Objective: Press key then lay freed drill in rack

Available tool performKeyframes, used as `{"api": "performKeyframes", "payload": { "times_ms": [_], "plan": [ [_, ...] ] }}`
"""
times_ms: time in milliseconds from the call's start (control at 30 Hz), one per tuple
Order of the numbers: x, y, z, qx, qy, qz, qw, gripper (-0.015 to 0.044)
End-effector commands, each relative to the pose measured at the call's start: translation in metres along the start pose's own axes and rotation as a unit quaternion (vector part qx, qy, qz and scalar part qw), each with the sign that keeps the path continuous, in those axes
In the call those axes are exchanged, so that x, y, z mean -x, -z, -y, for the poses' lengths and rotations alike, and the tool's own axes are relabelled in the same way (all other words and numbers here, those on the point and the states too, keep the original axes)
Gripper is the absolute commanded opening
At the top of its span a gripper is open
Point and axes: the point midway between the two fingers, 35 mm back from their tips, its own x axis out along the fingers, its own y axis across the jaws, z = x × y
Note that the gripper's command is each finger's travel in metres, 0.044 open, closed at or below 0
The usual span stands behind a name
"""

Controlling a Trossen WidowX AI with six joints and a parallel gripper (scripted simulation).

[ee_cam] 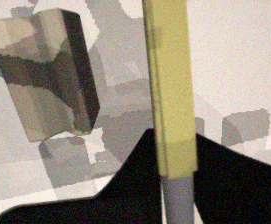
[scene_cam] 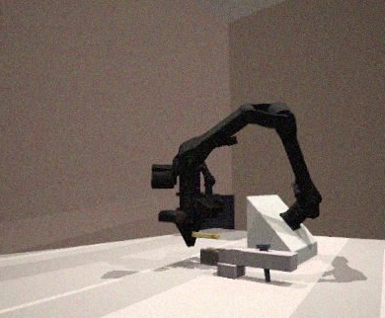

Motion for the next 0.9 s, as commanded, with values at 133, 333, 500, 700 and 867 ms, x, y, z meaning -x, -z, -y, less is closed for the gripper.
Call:
{"api": "performKeyframes", "payload": {
  "times_ms": [133, 333, 500, 700, 867],
  "plan": [
    [0.000, 0.003, -0.014, 0.002, 0.002, -0.003, 1.000, 0.0000],
    [-0.001, 0.005, -0.023, 0.002, 0.002, -0.003, 1.000, 0.0000],
    [-0.002, 0.006, -0.031, 0.002, 0.001, -0.003, 1.000, 0.0000],
    [-0.001, 0.008, -0.041, 0.001, 0.001, -0.004, 1.000, 0.0000],
    [0.000, 0.011, -0.050, 0.001, 0.001, -0.004, 1.000, 0.0000]
  ]
}}
